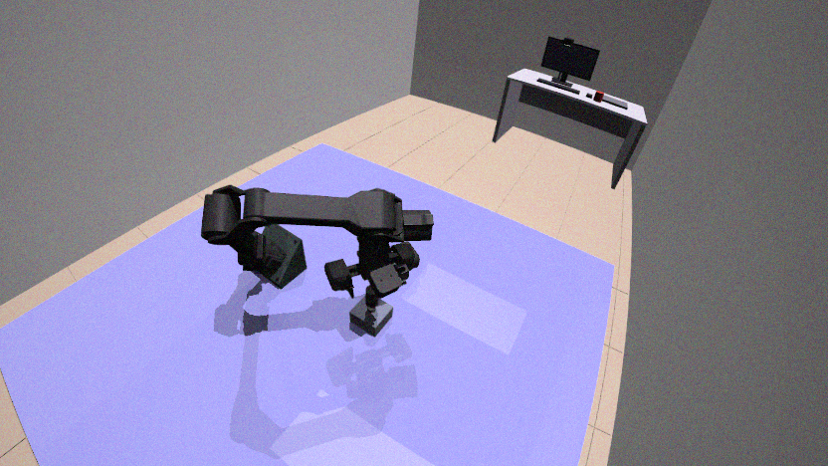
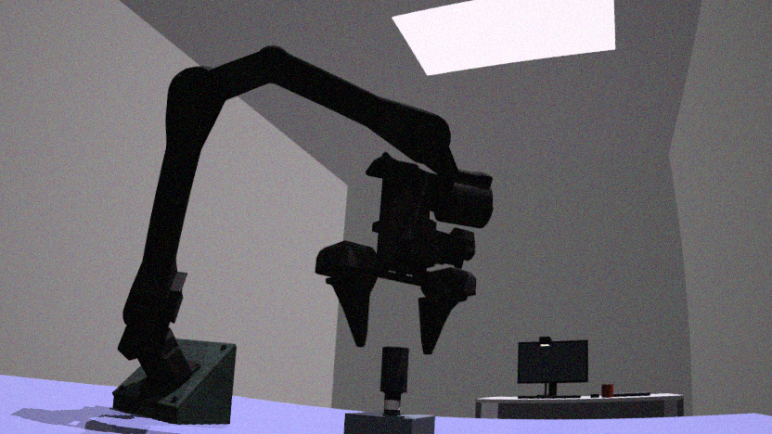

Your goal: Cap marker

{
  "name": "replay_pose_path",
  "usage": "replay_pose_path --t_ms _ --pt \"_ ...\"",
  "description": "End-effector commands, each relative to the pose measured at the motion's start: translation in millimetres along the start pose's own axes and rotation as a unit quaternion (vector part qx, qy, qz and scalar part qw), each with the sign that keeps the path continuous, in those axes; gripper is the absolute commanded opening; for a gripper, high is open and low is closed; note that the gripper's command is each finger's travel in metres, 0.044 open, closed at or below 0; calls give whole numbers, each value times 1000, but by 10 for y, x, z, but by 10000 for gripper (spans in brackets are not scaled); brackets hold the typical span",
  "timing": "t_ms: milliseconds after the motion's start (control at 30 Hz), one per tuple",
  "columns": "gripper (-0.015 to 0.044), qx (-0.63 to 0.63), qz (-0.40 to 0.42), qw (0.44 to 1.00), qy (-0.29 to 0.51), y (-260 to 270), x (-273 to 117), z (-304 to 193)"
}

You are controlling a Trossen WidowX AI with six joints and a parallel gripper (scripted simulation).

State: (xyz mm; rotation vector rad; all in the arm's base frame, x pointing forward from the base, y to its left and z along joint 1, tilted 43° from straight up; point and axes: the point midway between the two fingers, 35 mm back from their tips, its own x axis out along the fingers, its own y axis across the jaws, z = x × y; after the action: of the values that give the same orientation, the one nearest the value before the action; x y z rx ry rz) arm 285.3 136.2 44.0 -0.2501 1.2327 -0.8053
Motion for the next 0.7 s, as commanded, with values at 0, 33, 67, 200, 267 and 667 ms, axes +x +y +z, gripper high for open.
replay_pose_path --t_ms 0,33,67,200,267,667 --pt "440 3 7 1000 -3 7 -402 -13" --pt "440 2 7 1000 -3 4 -422 -15" --pt "440 2 7 1000 -3 4 -422 -15" --pt "387 -27 7 1000 -3 4 -412 -16" --pt "335 -112 6 994 -4 5 -383 -20" --pt "20 -270 5 963 -5 6 -329 -27"
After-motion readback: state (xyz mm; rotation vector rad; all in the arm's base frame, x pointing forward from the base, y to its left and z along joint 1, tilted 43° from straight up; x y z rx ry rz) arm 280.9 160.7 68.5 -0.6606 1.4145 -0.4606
